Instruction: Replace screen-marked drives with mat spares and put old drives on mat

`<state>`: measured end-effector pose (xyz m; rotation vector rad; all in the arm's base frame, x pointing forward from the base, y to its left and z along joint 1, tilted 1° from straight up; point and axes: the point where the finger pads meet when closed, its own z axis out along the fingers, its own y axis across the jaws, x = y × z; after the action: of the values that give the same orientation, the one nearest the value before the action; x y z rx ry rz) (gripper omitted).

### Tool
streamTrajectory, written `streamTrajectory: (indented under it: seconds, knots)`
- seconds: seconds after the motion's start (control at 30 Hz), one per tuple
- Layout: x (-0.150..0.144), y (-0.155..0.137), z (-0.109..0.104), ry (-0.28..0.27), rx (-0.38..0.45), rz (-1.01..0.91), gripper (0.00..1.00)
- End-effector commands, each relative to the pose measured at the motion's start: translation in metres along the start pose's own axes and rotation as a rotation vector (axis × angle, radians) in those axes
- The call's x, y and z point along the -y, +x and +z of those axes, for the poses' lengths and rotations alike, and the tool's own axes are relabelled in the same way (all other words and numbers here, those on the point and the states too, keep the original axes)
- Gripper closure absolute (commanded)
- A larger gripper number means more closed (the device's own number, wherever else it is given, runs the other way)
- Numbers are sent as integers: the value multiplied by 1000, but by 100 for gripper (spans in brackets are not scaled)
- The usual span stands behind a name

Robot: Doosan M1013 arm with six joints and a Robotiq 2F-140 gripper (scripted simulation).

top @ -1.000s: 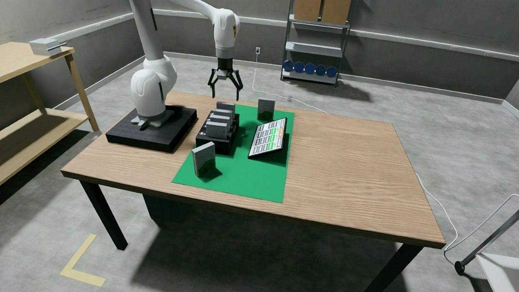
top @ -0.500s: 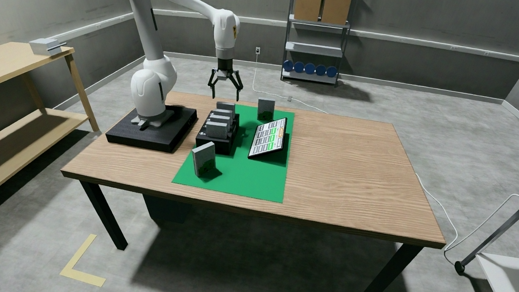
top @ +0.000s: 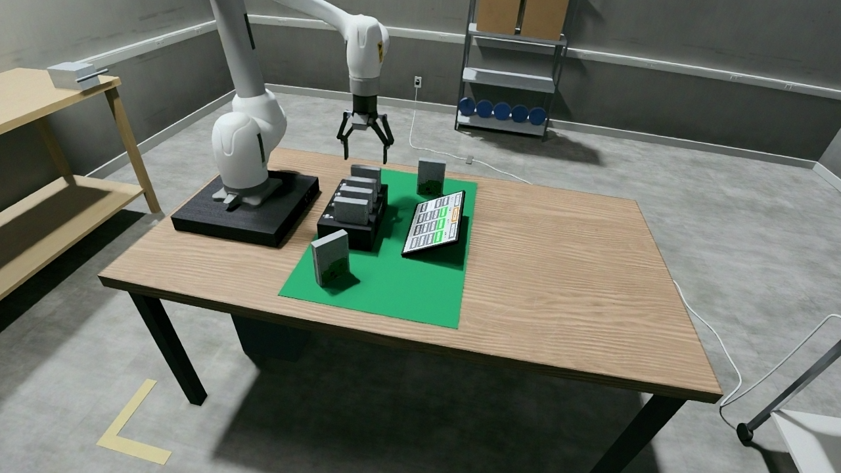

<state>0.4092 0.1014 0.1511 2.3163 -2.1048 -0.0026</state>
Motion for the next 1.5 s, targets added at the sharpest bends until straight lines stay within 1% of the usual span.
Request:
streamTrajectory:
  seconds: [0.0, 0.37, 0.57, 0.87, 0.93, 1.33, 1.47]
  knots:
    - [0, 0, 0, 1, 0, 0, 11]
    - [0, 0, 2, 1, 0, 0, 11]
    - [0, 0, 9, 1, 0, 0, 11]
    - [0, 0, 27, 1, 0, 0, 11]
    - [0, 0, 27, 1, 0, 0, 11]
    - [0, 0, 57, 1, 0, 0, 11]
    - [0, 0, 63, 1, 0, 0, 11]
